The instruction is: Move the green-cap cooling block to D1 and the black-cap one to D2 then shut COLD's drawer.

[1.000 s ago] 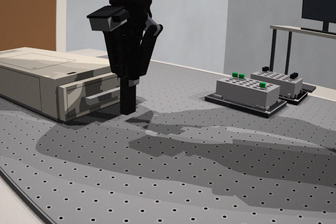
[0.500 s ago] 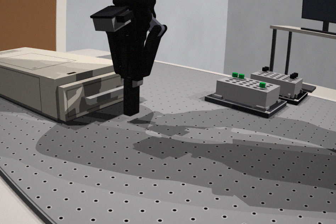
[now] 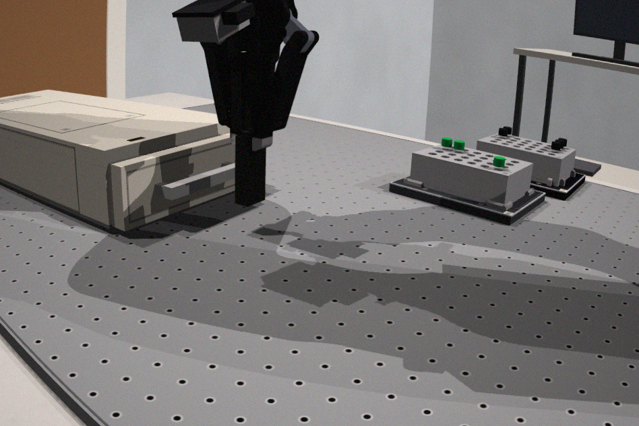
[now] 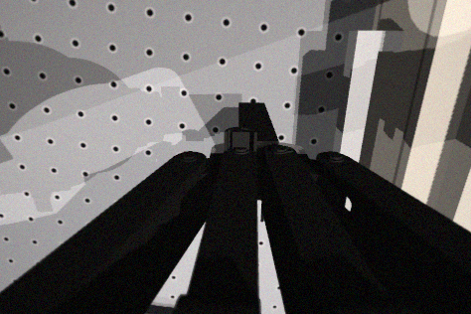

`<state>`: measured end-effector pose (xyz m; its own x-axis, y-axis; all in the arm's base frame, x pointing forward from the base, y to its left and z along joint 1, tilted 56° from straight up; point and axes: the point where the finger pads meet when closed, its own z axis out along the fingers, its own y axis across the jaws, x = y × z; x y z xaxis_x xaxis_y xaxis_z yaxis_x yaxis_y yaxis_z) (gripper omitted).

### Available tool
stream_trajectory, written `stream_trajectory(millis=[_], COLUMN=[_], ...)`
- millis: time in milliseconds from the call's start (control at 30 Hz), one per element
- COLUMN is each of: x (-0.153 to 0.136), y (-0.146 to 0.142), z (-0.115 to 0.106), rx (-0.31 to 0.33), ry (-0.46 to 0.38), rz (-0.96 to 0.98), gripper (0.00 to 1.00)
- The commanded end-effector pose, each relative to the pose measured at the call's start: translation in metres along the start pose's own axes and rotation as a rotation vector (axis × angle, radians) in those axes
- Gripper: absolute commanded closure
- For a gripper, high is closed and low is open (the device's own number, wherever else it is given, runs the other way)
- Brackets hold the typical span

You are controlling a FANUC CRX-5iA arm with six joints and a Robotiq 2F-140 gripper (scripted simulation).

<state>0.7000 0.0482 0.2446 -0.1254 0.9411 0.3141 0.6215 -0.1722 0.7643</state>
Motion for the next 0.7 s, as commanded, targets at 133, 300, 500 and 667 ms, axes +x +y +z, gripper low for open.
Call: stream_trajectory(millis=[133,300,500,667], x=[0.000,0.000,0.000,0.000], y=[0.001,0.001,0.001,0.001], z=[-0.010,-0.014,-0.022,-0.028], rx=[-0.001,-0.001,-0.001,-0.001], ry=[0.000,0.000,0.000,0.000], rz=[0.000,0.000,0.000,0.000], gripper=[0.90,0.90,0.90,0.90])
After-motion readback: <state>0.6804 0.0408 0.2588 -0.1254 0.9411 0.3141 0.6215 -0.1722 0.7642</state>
